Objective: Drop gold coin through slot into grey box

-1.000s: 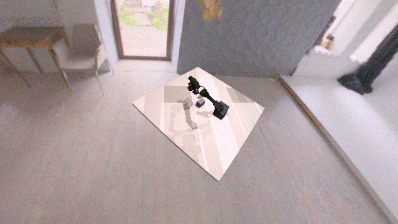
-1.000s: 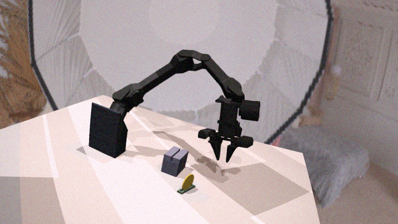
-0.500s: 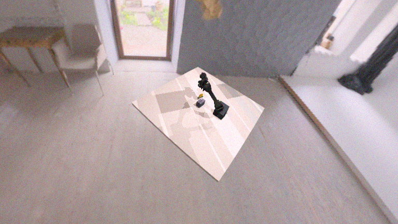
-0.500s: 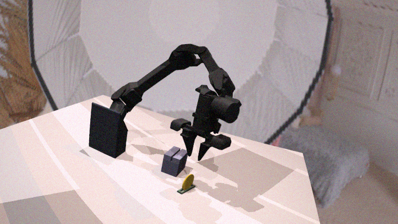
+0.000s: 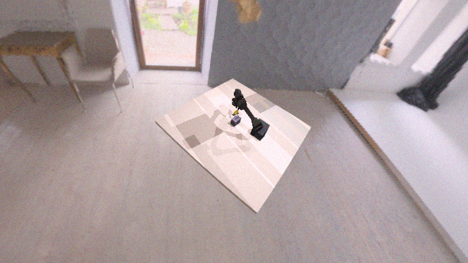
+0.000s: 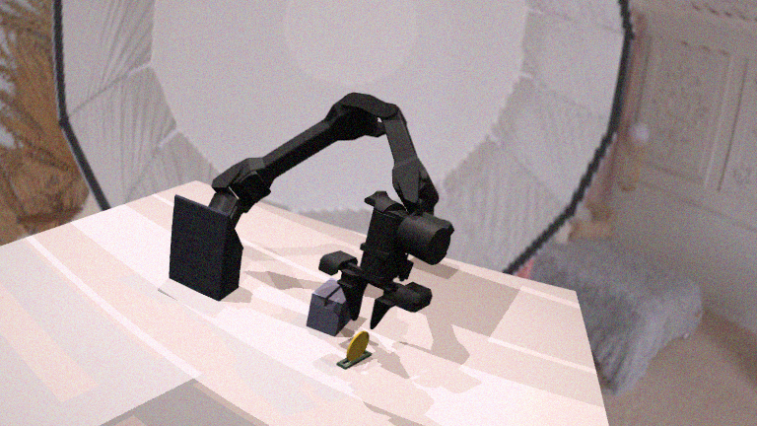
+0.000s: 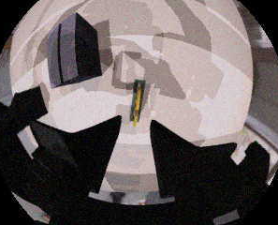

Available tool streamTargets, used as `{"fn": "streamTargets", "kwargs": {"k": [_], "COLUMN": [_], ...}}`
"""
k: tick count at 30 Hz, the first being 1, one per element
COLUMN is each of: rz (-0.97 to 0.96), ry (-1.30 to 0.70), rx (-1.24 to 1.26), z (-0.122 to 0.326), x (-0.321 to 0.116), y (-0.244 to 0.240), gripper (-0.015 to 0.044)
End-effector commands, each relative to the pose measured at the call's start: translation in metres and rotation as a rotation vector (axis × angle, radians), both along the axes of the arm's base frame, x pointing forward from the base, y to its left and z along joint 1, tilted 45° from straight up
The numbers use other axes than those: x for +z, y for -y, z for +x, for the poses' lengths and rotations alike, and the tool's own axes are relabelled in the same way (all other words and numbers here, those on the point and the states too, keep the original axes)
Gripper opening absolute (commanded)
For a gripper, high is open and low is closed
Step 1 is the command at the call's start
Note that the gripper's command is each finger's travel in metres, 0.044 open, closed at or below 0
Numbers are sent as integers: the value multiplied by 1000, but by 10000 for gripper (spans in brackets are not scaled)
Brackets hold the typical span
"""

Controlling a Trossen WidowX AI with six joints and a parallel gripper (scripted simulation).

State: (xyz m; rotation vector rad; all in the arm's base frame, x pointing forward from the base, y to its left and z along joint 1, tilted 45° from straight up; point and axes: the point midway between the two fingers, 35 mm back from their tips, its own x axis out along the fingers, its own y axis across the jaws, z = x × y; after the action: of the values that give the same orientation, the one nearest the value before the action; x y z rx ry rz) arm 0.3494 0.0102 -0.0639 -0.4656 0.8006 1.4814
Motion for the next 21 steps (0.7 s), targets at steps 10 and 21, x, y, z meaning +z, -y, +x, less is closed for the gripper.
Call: {"fn": "streamTargets", "kwargs": {"k": [10,21], "rz": [4,4], "ry": [-2,-2], "rx": [-6,-6], "z": [-1,-2], "x": [-15,-28], "y": [-14,-27], "gripper": [161,161]}}
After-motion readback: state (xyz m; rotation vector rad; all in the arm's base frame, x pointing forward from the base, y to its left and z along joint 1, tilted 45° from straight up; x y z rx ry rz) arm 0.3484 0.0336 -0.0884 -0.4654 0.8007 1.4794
